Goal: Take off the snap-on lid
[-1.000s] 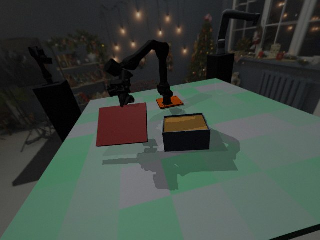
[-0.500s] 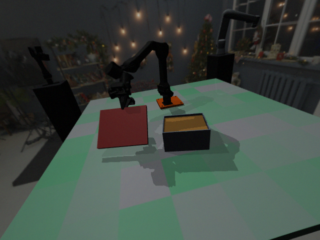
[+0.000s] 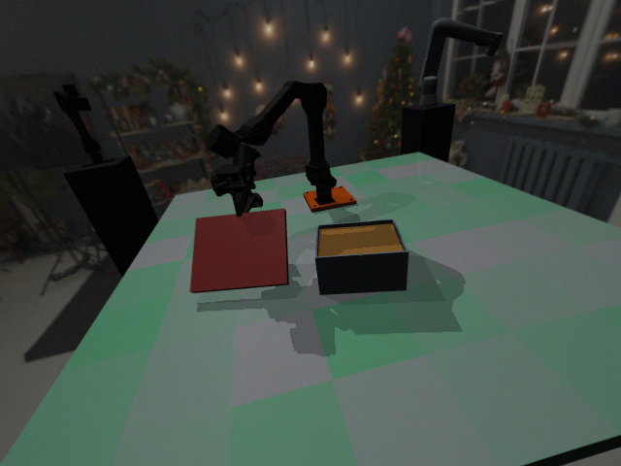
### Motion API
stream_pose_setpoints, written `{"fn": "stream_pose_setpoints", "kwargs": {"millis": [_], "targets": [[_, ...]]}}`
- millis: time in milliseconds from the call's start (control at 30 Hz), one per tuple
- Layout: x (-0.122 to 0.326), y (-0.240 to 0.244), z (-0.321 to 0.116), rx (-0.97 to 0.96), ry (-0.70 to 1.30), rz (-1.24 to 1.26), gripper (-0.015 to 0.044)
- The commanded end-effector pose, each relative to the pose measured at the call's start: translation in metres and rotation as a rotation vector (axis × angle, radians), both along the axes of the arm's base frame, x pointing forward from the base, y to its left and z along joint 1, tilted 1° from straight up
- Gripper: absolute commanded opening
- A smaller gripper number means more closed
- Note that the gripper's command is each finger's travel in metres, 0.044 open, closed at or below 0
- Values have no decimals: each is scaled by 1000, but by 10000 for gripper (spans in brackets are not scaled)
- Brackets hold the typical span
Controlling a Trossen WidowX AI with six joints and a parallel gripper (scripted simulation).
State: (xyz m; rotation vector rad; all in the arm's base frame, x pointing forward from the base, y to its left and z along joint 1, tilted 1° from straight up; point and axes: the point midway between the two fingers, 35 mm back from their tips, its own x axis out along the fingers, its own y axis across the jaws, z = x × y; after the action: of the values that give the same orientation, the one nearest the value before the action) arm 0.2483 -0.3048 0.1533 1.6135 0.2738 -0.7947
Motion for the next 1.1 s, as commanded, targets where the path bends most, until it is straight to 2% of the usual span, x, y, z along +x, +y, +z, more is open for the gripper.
{"fn": "stream_pose_setpoints", "kwargs": {"millis": [0, 1067], "targets": [[1, 0, -3, -1, -4, 1, 0], [1, 0, -28, -1, -4, 1, 0]]}}
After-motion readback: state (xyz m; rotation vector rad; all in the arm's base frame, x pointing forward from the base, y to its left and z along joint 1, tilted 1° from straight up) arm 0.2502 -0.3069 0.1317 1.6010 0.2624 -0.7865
